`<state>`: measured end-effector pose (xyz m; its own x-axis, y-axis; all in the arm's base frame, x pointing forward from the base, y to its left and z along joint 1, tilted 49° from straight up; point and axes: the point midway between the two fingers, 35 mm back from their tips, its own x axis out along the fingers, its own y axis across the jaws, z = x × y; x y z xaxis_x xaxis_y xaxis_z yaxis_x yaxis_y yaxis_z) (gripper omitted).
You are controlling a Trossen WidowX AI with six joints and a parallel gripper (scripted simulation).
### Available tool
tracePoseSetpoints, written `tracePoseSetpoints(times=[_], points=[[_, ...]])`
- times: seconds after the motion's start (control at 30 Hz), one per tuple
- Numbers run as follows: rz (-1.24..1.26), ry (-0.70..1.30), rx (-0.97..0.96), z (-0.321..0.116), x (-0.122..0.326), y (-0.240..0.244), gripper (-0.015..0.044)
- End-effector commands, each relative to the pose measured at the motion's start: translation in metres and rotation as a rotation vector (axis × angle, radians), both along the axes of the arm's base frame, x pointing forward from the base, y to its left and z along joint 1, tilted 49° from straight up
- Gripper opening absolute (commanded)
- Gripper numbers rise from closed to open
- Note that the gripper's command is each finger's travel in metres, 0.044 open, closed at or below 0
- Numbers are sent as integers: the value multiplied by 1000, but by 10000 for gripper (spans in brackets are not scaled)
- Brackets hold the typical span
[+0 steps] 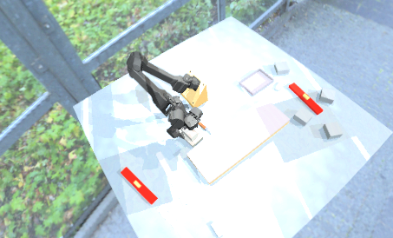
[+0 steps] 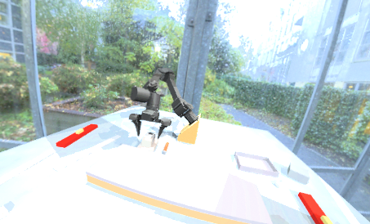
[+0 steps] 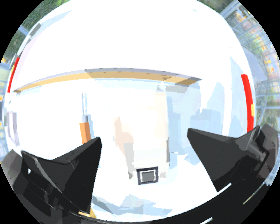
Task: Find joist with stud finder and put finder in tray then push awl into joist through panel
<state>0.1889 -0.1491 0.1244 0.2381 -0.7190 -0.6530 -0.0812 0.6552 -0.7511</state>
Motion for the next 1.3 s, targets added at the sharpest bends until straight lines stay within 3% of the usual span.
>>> tracePoseSetpoints(times=[0.0, 0.43, 0.53, 1.27], points=[[4, 7, 5, -8, -1, -5, 440], [6, 6, -2, -19, -4, -19, 440], [6, 6, -2, -19, -4, -19, 361], [6, 6, -2, -19, -4, -19, 215]])
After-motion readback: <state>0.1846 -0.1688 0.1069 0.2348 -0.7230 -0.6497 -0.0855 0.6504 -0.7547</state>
